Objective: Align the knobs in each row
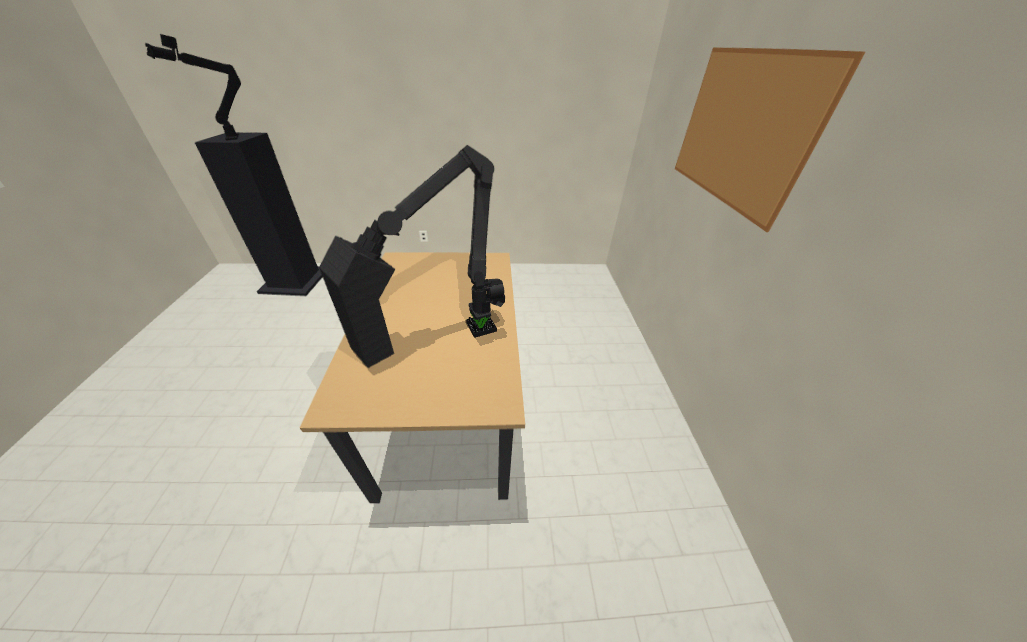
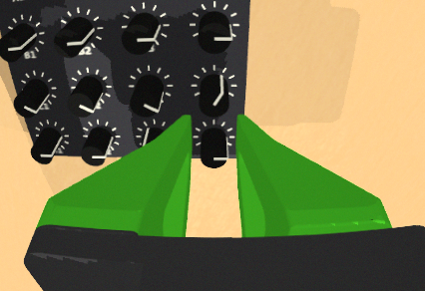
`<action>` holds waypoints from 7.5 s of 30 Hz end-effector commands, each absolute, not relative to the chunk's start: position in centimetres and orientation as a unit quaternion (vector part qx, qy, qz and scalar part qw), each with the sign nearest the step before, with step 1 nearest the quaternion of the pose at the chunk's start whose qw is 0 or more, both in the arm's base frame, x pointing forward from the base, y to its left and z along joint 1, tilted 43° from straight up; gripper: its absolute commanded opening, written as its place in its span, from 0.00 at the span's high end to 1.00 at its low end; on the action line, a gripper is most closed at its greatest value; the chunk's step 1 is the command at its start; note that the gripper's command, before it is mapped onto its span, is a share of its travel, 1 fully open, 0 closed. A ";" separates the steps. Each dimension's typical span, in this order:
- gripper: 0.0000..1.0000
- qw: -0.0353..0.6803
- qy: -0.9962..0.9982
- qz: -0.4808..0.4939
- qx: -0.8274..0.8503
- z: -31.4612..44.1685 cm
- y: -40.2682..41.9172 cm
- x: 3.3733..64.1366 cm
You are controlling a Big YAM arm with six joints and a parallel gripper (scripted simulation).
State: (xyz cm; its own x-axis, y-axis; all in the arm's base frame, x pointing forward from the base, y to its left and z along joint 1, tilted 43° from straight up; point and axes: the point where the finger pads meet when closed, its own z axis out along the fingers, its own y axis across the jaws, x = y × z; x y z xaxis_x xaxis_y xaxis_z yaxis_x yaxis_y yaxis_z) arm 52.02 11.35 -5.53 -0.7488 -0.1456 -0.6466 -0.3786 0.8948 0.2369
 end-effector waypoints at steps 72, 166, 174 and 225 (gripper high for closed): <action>0.82 0.318 0.920 0.182 -0.142 -6.2 11.9 51.5; 0.82 0.326 0.917 0.181 -0.142 -6.7 12.4 53.1; 0.82 0.326 0.917 0.181 -0.142 -6.7 12.4 53.1; 0.93 0.325 0.917 0.184 -0.139 -6.6 12.5 53.1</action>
